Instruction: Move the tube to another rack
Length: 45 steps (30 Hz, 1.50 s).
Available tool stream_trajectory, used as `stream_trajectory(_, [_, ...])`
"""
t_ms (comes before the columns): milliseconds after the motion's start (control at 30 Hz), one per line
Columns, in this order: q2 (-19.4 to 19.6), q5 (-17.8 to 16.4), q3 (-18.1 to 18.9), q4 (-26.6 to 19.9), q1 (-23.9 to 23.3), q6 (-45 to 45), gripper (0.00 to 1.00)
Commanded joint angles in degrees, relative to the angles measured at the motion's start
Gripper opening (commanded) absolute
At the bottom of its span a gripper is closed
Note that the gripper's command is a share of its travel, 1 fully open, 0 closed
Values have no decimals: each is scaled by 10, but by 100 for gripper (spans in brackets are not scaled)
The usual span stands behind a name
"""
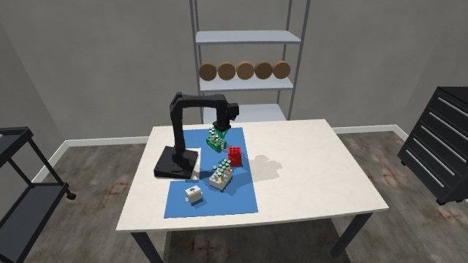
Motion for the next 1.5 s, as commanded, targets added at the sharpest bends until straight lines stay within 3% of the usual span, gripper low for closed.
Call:
stream_trajectory(0, [-17,-6,-2,1,-17,-32,0])
stream_trajectory(200, [-25,-9,-8,0,-38,-14,0])
stream_trajectory(667, [-25,-9,-8,0,-38,237,0])
stream_trajectory(767, [-25,-9,-8,0,-38,237,0])
stream_trajectory(1467, [-94,-32,-72,-2,-179,98,0])
